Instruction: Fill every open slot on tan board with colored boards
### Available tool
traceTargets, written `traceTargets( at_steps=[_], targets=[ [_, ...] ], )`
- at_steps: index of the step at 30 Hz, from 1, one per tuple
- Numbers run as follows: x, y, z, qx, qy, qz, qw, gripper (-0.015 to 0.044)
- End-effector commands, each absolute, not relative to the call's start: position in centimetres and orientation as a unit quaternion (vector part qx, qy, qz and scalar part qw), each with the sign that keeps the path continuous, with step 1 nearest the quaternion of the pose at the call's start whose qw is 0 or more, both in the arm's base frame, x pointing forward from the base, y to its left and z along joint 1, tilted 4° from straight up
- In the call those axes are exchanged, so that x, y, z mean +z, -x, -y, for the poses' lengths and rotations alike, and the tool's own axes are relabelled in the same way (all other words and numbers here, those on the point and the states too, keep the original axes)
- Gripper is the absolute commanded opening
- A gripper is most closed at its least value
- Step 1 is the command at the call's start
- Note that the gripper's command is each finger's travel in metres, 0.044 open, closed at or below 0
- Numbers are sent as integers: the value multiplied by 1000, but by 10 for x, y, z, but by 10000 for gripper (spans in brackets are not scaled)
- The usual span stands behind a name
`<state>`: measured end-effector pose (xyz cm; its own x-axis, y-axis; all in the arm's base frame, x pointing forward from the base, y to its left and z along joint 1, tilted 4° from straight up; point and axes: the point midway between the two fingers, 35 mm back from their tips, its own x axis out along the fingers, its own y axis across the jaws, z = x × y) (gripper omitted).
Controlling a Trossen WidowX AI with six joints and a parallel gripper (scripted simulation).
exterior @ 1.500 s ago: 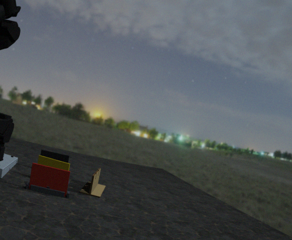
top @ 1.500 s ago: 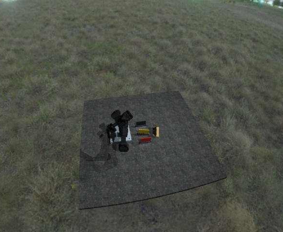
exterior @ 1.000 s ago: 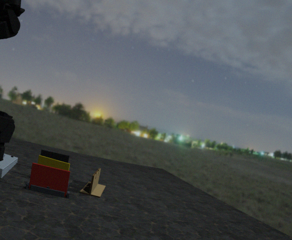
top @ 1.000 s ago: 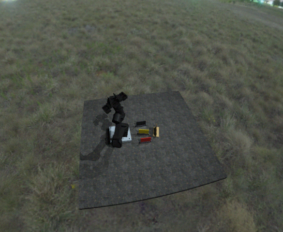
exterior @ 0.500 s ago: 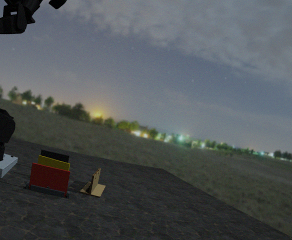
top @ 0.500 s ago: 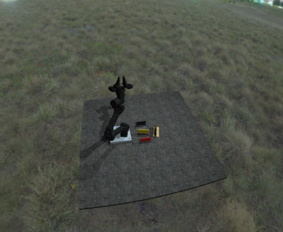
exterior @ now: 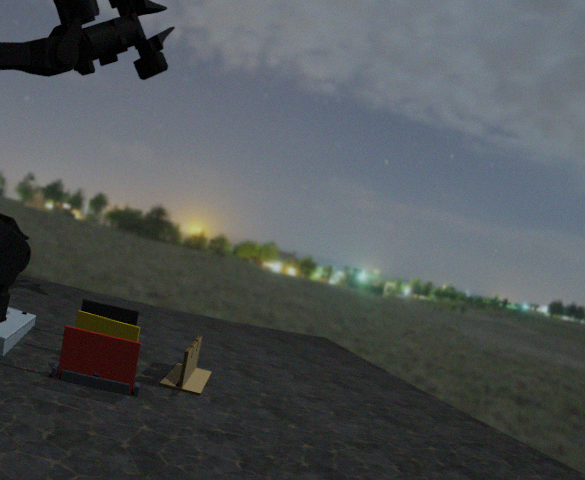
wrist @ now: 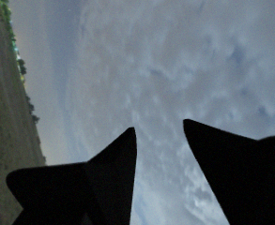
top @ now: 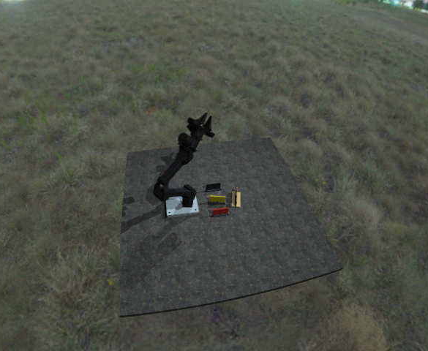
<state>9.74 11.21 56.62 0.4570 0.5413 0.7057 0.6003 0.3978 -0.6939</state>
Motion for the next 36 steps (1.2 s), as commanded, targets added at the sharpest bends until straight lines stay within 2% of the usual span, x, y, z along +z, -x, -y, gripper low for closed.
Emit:
traceTargets(
  at_steps=[1,5,9,15,17,21,25,28,34,36],
  targets=[
    [542,-141,-129,37,581,442,683,188],
    [501,-194,-136,101,606,328,718,188],
    [477,-222,-132,127,608,258,740,188],
    [412,-277,-101,167,582,72,793,188],
    [403,-283,-96,172,575,47,799,188],
    [352,-305,-65,189,520,-100,827,188],
    [300,-311,-28,187,439,-254,841,188],
    [280,-308,-12,181,398,-317,842,188],
    [215,-273,45,123,200,-546,804,188],
    [206,-262,54,107,157,-586,788,188]
  ],
)
